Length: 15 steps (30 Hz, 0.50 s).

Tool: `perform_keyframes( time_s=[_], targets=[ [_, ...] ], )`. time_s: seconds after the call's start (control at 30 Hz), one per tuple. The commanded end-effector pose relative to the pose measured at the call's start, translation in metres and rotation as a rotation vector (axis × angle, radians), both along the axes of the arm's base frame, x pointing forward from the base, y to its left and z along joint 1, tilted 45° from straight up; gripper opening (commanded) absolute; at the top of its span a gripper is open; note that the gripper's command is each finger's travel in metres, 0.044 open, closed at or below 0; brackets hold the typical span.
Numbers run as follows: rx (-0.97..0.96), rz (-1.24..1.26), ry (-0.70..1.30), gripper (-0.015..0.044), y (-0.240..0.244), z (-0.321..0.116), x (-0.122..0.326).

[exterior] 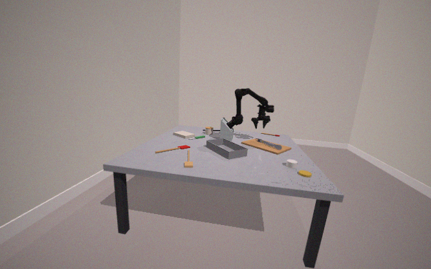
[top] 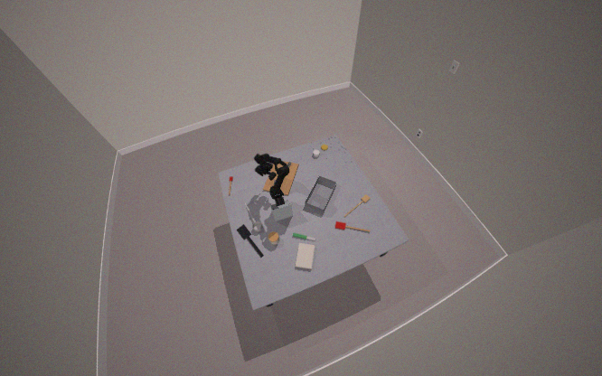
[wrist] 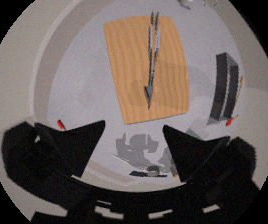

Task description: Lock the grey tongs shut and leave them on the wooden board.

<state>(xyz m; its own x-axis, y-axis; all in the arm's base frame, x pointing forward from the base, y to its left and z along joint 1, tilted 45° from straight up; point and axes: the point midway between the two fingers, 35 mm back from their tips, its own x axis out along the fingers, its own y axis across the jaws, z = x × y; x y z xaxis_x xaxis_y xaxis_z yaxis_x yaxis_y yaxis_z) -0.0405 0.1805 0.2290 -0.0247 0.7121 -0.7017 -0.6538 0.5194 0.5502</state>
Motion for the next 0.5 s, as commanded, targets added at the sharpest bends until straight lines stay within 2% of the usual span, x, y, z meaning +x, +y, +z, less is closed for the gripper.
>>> perform_keyframes(
  time_s=[0.0, 0.17, 0.47],
  targets=[
    [0.007, -0.004, 0.002, 0.0440, -0.010, 0.006, 0.001],
    [0.002, 0.002, 0.002, 0.0440, -0.029, 0.029, 0.006],
    [0.002, 0.002, 0.002, 0.0440, -0.030, 0.030, 0.006]
  ],
)
